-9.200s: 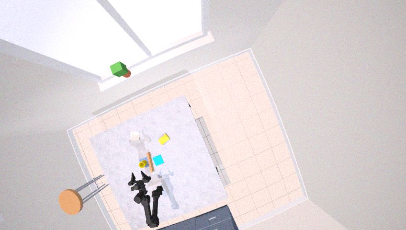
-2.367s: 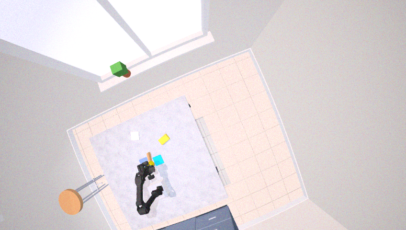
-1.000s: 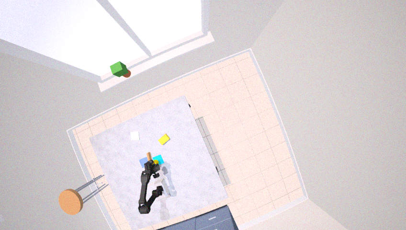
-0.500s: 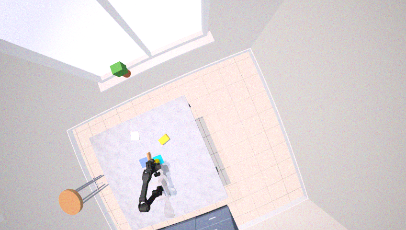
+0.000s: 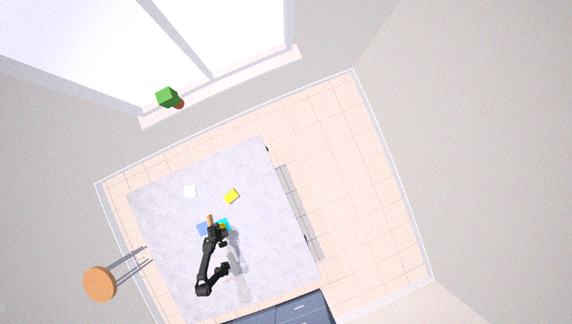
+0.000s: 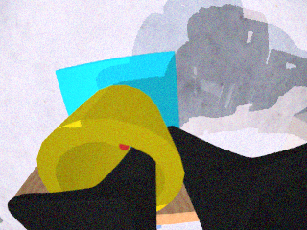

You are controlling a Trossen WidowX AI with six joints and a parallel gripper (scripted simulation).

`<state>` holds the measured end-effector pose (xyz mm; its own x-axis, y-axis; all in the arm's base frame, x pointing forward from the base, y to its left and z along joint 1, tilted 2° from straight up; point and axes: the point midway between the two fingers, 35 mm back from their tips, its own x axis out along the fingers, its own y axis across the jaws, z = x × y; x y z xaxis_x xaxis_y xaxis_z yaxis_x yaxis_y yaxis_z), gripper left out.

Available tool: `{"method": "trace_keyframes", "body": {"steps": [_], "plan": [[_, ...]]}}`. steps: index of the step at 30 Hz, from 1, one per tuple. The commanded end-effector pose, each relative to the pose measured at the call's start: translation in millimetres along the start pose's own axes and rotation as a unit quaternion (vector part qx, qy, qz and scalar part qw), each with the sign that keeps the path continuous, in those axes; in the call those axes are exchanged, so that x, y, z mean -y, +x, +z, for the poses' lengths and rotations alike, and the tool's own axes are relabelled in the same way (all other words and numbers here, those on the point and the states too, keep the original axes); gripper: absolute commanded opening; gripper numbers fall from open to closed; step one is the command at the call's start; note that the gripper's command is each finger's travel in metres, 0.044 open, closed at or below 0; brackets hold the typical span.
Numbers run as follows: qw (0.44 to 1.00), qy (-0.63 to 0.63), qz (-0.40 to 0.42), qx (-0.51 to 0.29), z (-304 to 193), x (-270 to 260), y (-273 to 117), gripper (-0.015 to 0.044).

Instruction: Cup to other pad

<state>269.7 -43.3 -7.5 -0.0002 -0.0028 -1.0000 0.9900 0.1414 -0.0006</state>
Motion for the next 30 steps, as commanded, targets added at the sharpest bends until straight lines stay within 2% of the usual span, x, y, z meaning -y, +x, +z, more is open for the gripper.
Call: {"method": "trace_keyframes", "body": {"steps": [1,13,19,30], "plan": [[1.000,-0.002,-0.003,0.001,0,2,4,0.0000],[1.000,0.000,-0.001,0.000,0,0,1,0.0000],[1.000,0.000,-0.001,0.000,0,0,1,0.0147],[1.000,0.000,-0.001,0.000,0,0,-8,0.0147]]}}
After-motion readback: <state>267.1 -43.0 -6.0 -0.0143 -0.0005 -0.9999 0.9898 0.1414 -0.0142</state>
